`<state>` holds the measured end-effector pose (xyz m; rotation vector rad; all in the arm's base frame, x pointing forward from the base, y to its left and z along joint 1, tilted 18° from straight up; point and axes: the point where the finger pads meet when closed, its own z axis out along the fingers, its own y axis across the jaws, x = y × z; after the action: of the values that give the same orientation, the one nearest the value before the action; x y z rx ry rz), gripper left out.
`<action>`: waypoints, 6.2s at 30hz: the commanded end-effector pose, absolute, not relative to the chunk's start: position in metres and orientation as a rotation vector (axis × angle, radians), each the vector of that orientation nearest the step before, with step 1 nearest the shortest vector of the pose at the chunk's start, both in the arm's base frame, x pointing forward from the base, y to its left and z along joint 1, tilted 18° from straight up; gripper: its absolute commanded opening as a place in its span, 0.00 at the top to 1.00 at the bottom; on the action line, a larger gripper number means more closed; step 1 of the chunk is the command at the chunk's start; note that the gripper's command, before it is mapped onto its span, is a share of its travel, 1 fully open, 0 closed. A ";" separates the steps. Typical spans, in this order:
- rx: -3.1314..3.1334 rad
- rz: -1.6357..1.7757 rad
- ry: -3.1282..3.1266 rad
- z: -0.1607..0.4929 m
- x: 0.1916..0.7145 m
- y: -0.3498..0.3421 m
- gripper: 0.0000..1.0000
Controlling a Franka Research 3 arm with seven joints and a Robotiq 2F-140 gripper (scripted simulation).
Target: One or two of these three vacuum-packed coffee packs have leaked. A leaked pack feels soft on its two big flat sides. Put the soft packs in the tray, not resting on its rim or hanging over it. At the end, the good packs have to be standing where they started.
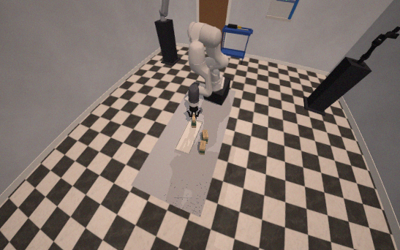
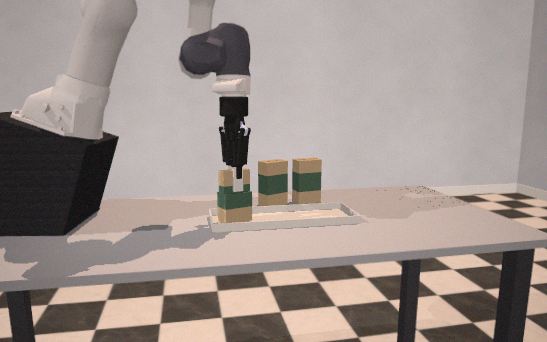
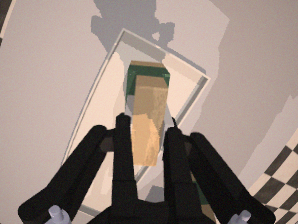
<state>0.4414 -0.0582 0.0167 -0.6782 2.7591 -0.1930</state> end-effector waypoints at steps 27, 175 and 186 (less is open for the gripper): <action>-0.700 -0.142 2.743 0.018 0.445 -0.059 0.77; -0.700 -0.142 2.743 0.084 0.423 -0.058 0.46; -0.700 -0.142 2.743 0.094 0.420 -0.058 0.46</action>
<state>0.4263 -0.0584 0.0976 -0.6177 2.7368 -0.1599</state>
